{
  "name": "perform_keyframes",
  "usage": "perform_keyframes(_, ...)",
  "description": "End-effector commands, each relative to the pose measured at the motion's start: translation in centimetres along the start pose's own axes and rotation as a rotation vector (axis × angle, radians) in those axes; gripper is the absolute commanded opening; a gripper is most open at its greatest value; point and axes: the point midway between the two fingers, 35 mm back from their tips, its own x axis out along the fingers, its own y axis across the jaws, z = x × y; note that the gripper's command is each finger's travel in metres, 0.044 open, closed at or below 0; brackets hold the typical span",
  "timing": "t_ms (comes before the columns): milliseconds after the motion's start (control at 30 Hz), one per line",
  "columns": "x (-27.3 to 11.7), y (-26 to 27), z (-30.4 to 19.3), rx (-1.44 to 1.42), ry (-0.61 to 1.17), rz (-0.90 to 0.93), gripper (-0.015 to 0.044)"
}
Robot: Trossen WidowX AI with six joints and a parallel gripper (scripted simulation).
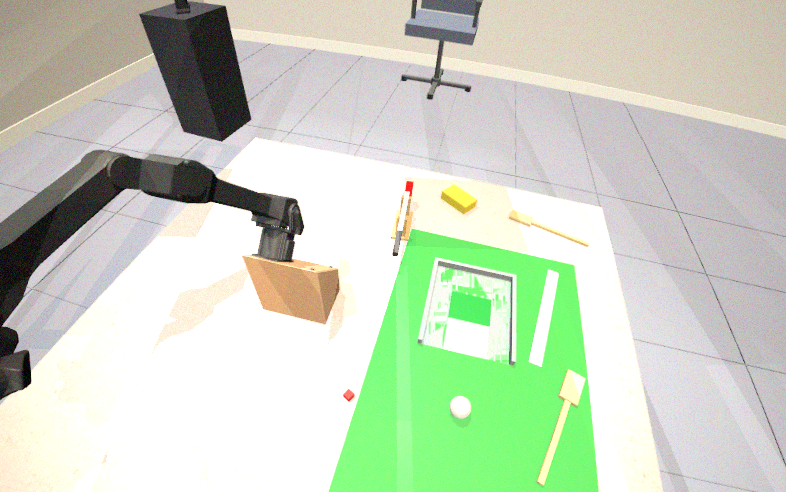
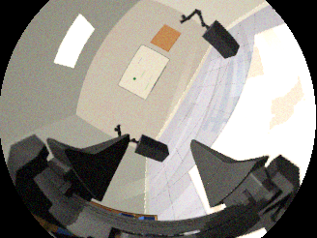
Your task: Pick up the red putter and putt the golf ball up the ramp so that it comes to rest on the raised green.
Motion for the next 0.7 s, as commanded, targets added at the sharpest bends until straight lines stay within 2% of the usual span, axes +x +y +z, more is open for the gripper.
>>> perform_keyframes(0,0.0,-0.1,-0.1,-0.006,0.009,-0.004,0.0426)
perform_keyframes(67,-0.6,-0.8,-0.6,-0.058,0.076,-0.027,0.0440)
perform_keyframes(300,-8.4,-1.1,-1.5,-0.463,0.348,0.055,0.0440)
perform_keyframes(533,-19.3,-3.9,-1.5,-1.001,0.652,0.298,0.0440)
perform_keyframes(667,-24.0,-6.1,-0.8,-1.242,0.759,0.449,0.0440)
